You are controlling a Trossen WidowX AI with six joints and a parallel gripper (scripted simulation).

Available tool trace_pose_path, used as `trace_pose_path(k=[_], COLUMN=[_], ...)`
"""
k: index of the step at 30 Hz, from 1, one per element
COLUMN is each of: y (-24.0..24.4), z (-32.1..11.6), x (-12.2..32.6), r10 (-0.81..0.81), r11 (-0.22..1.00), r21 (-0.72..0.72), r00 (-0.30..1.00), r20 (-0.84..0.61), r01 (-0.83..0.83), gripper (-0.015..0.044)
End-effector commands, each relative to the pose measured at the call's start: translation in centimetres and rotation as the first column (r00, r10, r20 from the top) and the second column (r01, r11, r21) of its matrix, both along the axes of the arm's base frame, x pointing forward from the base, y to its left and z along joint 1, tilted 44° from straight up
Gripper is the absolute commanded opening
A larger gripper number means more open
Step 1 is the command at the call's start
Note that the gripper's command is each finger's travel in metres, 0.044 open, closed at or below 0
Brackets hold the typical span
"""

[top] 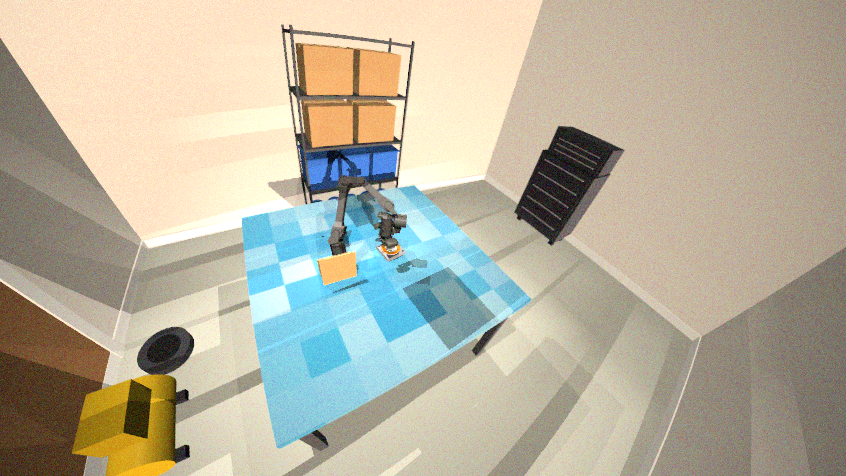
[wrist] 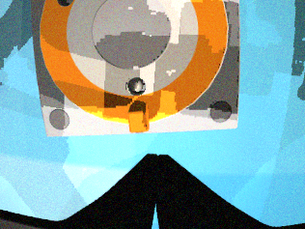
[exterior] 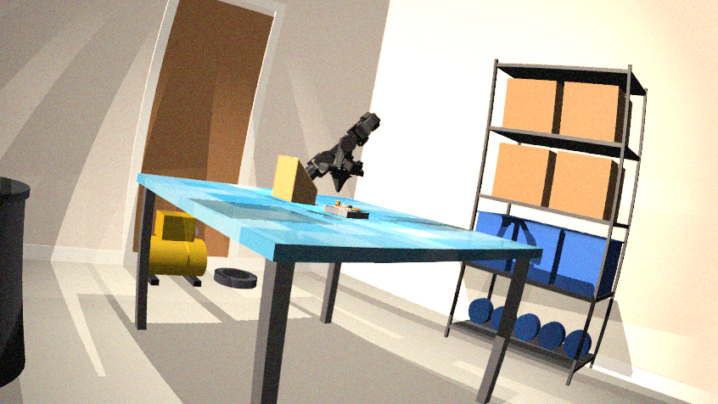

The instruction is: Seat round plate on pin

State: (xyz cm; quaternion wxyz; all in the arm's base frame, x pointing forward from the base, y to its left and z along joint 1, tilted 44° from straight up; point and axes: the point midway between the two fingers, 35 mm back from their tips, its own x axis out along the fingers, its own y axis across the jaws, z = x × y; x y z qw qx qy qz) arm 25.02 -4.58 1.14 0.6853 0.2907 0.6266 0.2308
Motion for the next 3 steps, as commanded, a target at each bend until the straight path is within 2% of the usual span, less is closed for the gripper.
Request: trace_pose_path(k=[1, 3], y=[0.00, 0.00], z=[-0.02, -0.02], x=[0.02, 0.02], r10=[-0.003, -0.003], r11=[1.000, 1.000], r21=[0.000, 0.000], r00=[1.000, 1.000], r20=[-0.001, -0.001], r01=[0.003, 0.003], gripper=[0.0000, 0.0000])
